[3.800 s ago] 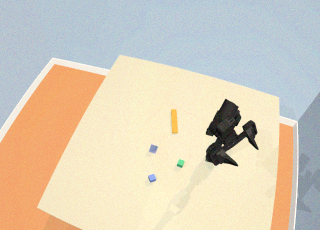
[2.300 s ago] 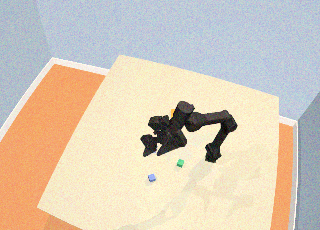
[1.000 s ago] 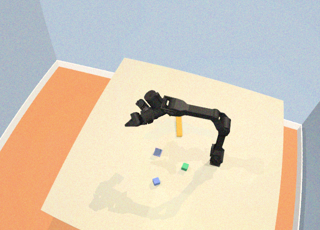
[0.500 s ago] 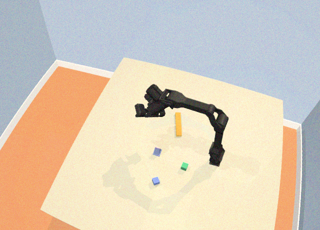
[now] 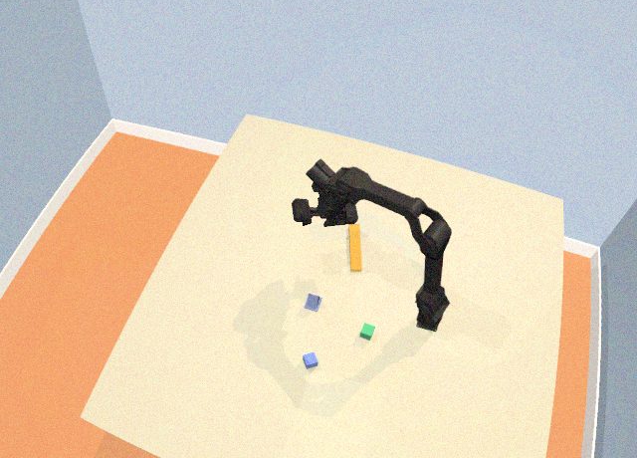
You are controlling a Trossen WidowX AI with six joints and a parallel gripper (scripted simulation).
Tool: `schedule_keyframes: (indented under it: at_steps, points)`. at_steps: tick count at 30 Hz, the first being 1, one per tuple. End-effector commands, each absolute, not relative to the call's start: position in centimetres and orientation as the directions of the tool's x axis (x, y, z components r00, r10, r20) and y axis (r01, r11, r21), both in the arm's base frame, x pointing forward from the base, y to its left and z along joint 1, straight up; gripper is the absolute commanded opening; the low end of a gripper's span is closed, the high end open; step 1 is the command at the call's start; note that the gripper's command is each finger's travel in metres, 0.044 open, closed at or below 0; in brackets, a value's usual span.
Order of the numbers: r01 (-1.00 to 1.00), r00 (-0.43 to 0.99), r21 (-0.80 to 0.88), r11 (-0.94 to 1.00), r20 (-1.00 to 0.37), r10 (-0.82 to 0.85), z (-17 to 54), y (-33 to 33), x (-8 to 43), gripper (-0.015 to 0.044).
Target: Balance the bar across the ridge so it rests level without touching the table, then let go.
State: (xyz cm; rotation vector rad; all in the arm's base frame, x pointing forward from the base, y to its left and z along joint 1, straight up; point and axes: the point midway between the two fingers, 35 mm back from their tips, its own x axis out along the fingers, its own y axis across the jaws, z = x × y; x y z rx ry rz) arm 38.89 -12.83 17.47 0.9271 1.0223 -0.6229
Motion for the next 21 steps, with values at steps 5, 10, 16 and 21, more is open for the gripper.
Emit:
schedule_keyframes:
  at_steps: [5,10,16,21]
  points:
    - [0.891,0.235,0.197,0.409,-0.971,-0.042,14.4,-16.7,34.8,0.0315]
    - [0.930,0.123,0.102,0.354,-0.992,-0.036,13.0,-18.8,31.7,0.0315]
    - [0.951,0.024,0.017,0.308,-1.000,-0.017,12.0,-20.4,28.9,0.0315]
    - [0.951,0.024,0.017,0.308,-1.000,-0.017,11.6,-20.4,29.0,0.0315]
